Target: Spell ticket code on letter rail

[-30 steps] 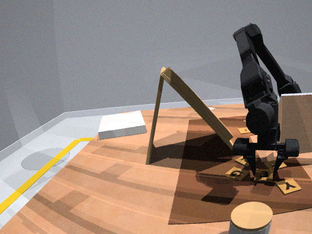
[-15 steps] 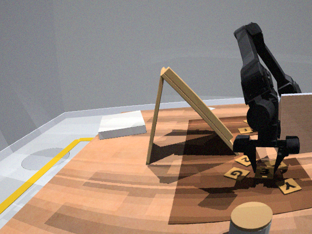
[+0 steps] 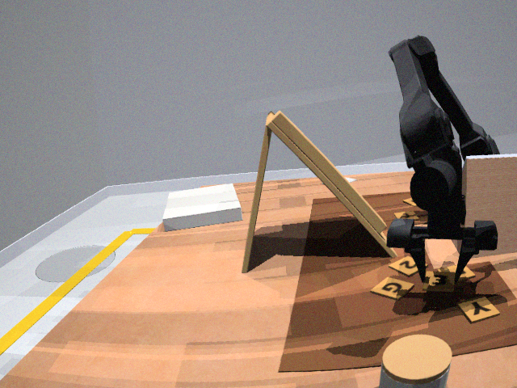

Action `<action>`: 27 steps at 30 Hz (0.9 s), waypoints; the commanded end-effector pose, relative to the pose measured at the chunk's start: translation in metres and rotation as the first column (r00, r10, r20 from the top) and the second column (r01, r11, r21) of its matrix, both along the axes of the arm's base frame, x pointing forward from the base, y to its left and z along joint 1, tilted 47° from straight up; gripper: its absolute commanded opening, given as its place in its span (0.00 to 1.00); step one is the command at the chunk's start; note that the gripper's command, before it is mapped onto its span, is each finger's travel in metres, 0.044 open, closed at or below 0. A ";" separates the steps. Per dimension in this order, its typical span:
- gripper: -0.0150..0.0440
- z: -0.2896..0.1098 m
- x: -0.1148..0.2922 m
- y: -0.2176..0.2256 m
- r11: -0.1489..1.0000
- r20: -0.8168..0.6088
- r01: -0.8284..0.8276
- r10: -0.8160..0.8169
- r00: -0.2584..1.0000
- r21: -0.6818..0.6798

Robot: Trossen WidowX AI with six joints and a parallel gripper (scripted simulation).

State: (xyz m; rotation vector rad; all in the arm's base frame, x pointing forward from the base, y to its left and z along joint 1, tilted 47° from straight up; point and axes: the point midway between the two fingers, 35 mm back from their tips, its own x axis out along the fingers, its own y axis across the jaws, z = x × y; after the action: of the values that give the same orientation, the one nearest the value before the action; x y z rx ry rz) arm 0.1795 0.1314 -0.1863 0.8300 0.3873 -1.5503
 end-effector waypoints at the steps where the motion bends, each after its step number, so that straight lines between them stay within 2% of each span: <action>1: 0.25 0.002 0.000 0.003 1.000 0.003 0.004 -0.004 1.000 0.006; 16: 0.25 0.006 -0.001 0.004 1.000 -0.004 -0.003 0.003 1.000 0.003; 27: 0.25 0.016 0.014 0.019 0.991 -0.092 -0.094 0.103 0.990 0.096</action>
State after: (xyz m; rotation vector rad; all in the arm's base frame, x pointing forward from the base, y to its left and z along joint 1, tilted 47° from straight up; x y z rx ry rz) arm 0.1896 0.1458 -0.1736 0.7980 0.5210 -1.5101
